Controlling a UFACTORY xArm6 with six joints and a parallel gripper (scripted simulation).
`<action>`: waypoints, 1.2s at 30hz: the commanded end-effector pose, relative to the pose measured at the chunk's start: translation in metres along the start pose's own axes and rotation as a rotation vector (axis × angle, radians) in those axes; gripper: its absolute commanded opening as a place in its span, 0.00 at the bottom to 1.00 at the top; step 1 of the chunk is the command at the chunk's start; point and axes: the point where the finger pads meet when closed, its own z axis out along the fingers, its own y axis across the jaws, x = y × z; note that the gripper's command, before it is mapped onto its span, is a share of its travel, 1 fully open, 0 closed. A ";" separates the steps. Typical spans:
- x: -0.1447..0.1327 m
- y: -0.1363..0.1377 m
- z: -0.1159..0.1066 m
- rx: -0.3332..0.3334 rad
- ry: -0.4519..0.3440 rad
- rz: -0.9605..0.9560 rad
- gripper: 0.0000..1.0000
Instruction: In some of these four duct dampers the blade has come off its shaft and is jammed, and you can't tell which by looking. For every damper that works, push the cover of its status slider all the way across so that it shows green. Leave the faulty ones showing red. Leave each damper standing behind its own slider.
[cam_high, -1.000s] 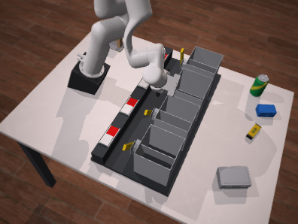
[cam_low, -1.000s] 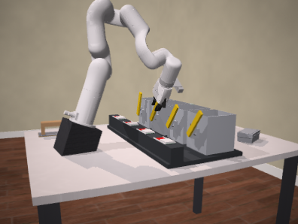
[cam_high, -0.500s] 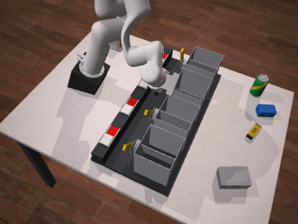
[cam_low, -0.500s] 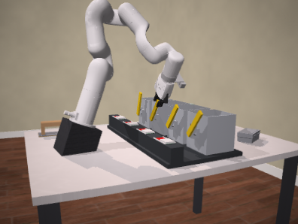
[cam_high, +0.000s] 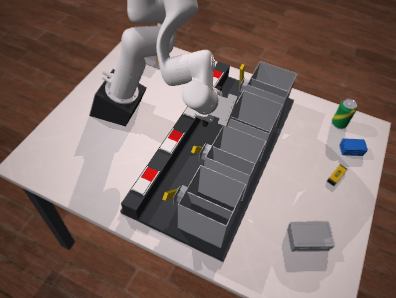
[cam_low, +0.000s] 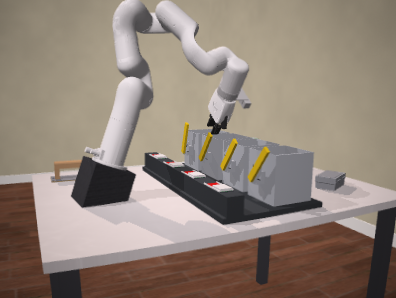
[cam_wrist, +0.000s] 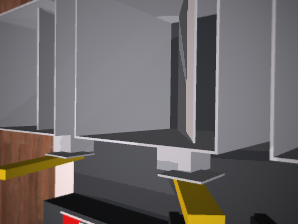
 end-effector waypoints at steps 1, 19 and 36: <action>0.001 0.000 -0.005 -0.001 0.001 -0.002 0.39; 0.047 -0.050 0.004 -0.278 -0.003 -0.001 0.39; 0.106 -0.114 0.015 -0.623 -0.003 -0.001 0.39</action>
